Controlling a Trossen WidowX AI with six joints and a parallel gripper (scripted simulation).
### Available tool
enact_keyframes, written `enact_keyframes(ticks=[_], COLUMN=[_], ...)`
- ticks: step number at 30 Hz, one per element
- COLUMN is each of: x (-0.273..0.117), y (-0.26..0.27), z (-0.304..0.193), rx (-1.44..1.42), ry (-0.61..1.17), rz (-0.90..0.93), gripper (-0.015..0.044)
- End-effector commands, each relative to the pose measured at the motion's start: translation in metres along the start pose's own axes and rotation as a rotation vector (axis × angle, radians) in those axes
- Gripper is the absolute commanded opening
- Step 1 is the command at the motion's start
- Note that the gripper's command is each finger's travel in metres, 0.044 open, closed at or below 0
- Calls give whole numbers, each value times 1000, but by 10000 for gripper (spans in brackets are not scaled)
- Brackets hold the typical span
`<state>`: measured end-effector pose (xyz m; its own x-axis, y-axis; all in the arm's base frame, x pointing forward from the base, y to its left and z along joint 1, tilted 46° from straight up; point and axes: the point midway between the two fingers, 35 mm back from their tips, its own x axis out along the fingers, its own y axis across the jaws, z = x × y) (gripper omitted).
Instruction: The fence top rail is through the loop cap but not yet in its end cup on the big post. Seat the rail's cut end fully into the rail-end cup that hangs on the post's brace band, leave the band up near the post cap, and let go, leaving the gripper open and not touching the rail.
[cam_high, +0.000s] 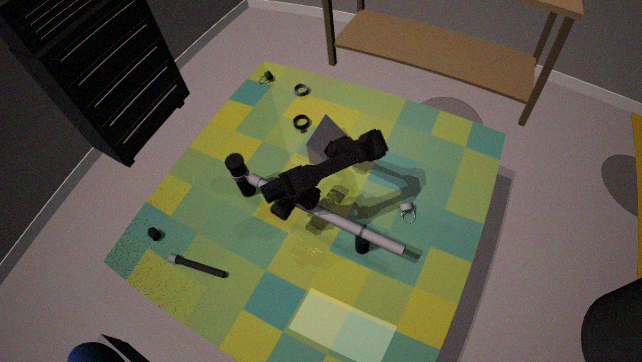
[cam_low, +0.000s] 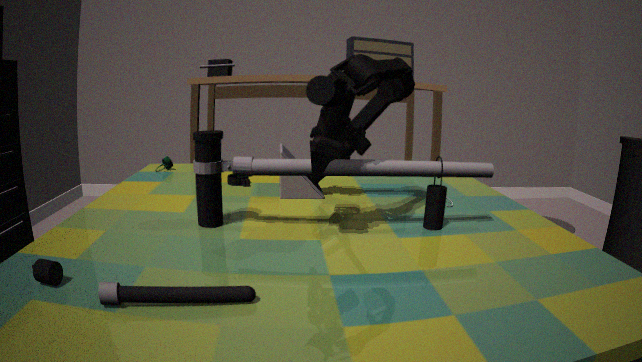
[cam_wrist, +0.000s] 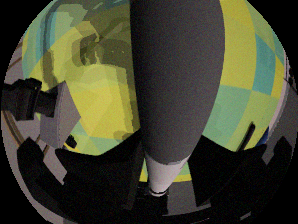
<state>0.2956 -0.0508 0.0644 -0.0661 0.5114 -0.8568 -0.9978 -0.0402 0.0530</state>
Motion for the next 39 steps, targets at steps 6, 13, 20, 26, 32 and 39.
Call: enact_keyframes(ticks=[6,13,20,26,32,39], x=[-2,-1,0,0,1,0], y=[1,0,0,0,0,1], z=[-5,-3,0,-2,-4,-7], rx=[3,2,0,0,0,0], ry=[12,5,-2,-2,-1,-1], rz=[-3,-1,1,1,1,1], gripper=[0,0,0,0,0,0])
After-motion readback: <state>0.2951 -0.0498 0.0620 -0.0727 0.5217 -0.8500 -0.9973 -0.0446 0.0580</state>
